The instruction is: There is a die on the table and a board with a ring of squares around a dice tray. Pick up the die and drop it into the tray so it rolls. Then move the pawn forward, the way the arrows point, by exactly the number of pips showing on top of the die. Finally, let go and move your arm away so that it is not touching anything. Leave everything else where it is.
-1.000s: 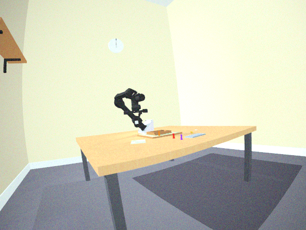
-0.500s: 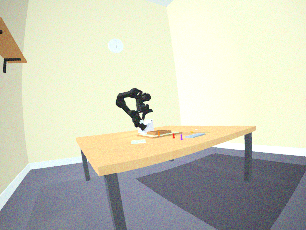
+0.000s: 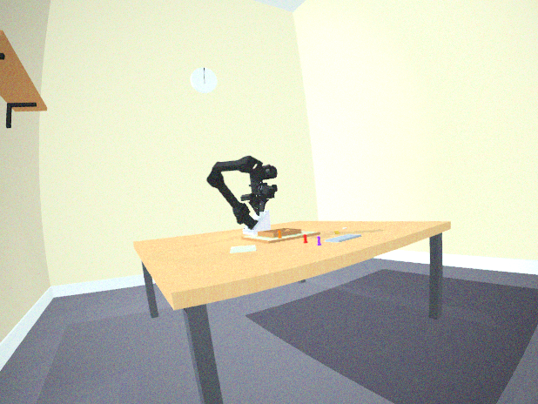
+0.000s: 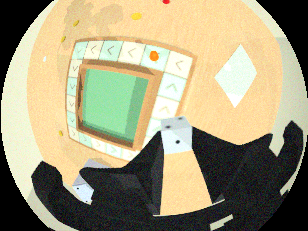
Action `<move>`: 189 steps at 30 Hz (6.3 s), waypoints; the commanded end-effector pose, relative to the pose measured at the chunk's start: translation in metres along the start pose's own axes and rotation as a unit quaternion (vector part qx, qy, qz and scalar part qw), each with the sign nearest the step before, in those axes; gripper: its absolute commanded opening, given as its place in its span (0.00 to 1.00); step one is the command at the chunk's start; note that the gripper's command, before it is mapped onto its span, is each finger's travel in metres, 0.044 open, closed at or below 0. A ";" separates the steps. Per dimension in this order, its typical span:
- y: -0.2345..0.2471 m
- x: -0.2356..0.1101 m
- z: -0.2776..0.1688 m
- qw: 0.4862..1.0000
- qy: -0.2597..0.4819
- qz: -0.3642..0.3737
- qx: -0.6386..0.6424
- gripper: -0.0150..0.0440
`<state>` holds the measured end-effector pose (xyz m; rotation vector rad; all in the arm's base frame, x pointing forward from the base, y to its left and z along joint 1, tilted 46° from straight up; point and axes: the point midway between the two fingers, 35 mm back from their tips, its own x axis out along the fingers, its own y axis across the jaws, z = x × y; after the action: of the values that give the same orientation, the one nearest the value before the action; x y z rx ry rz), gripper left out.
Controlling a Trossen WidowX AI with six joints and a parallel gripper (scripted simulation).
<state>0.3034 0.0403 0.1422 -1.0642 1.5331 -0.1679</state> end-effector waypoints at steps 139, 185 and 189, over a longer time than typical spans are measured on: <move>0.009 0.042 0.089 0.998 0.011 -0.002 -0.056 0.59; 0.007 0.098 0.089 0.998 0.011 -0.003 -0.056 0.29; 0.007 0.098 0.089 0.998 0.011 -0.003 -0.056 0.25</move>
<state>0.3867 0.0167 0.0423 -1.1514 1.5745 -0.1011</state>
